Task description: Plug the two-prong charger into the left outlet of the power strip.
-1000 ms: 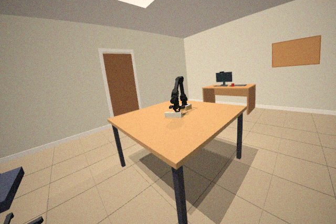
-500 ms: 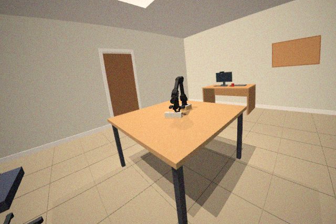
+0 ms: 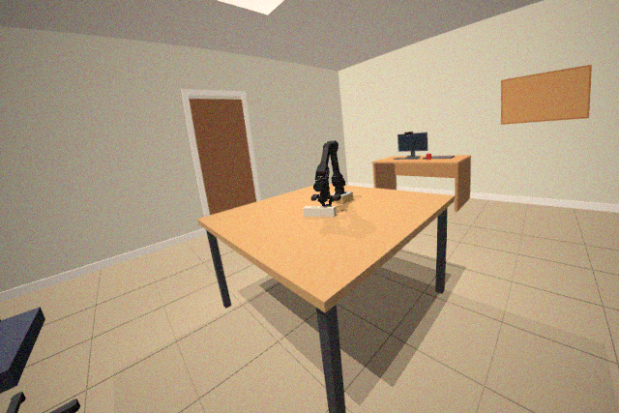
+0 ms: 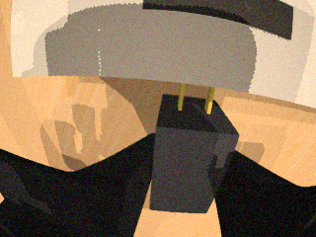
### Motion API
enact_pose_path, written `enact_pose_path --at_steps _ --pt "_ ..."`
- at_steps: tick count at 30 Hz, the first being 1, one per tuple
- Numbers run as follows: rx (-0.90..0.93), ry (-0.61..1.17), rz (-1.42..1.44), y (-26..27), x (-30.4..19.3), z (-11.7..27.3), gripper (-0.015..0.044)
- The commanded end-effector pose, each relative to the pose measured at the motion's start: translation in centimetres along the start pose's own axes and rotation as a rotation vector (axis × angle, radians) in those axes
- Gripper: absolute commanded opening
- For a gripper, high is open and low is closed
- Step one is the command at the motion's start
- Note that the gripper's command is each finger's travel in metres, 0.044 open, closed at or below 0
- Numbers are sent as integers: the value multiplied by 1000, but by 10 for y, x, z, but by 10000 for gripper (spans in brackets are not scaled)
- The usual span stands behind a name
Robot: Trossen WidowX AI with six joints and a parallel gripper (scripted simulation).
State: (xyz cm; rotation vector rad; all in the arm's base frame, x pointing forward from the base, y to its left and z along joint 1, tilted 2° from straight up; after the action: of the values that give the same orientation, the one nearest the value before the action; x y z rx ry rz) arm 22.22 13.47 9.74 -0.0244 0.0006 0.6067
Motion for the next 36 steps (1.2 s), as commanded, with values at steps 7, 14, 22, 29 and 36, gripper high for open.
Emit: enact_pose_path --at_steps 7,14,22,29,36 --pt "3 -2 -4 0 0 1 0" --pt "3 -3 -4 0 2 1 0" --pt "3 -3 -4 0 4 1 0" --pt "3 -3 -4 0 5 2 0" --pt "3 -3 -4 0 7 2 0"
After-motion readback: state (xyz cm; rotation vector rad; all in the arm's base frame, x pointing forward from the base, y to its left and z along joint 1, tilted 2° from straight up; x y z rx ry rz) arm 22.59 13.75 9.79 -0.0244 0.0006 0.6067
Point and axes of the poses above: the point midway between the two fingers, 35 mm back from their tips, its own z axis back along the fingers, its own y axis across the jaws, x = y × z, the point moved 9 cm from there along z, back along the fingers, and after that the axes turned 3 degrees about -z, right-handed, at the moved point
